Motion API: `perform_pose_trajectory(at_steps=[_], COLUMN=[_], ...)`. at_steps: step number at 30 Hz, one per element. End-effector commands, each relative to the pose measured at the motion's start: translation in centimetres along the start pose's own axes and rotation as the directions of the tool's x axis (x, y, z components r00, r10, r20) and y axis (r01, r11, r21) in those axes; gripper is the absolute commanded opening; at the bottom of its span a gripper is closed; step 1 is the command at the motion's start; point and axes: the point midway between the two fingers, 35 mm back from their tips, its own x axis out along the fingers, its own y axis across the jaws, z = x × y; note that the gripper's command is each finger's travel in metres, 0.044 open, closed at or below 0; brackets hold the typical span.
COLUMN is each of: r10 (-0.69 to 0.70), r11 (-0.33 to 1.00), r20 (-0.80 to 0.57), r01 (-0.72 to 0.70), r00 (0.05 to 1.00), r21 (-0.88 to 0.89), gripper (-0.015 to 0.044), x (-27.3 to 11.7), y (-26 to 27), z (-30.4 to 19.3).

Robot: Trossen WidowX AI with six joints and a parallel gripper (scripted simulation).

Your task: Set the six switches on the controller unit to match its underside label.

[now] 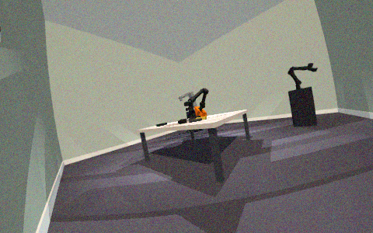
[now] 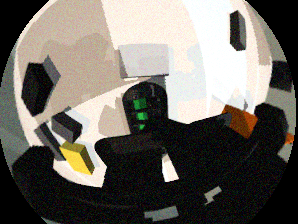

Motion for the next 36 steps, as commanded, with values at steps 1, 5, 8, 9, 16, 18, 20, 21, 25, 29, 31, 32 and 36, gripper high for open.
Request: perform_pose_trajectory(at_steps=[1, 5, 8, 9, 16, 18, 20, 21, 25, 29, 31, 32, 36], r10=[-0.003, -0.003, -0.003, -0.003, -0.003, -0.003, -0.003, -0.003, -0.003, -0.003, -0.003, -0.003, -0.004], r11=[1.0, 1.0, 1.0, 1.0, 1.0, 1.0, 1.0, 1.0, 1.0, 1.0, 1.0, 1.0, 1.0], r20=[-0.009, -0.01, -0.01, -0.01, -0.01, -0.01, -0.01, -0.01, -0.01, -0.01, -0.01, -0.01, -0.007], r01=[0.003, 0.003, 0.003, 0.003, 0.003, 0.003, 0.003, 0.003, 0.003, 0.003, 0.003, 0.003, 0.004], r00=[1.0, 1.0, 1.0, 1.0, 1.0, 1.0, 1.0, 1.0, 1.0, 1.0, 1.0, 1.0, 1.0], r21=[0.011, 0.011, 0.011, 0.011, 0.011, 0.011, 0.011, 0.011, 0.011, 0.011, 0.011, 0.011, 0.009], gripper=[0.0, 0.0, 0.0, 0.0, 0.0, 0.0, 0.0, 0.0, 0.0, 0.0, 0.0, 0.0, 0.0], x=[0.8, 1.2, 1.6, 1.8, 1.8, 1.8, 1.8, 1.8, 1.8, 1.8, 1.8, 1.8, -1.7], y=[-0.3, -0.3, -0.3, -0.3, -0.3, -0.3, -0.3, -0.3, -0.3, -0.3, -0.3, -0.3, -0.3], z=[-0.2, -0.2, -0.2, -0.2, -0.2, -0.2, -0.2, -0.2, -0.2, -0.2, -0.2, -0.2, -0.1])
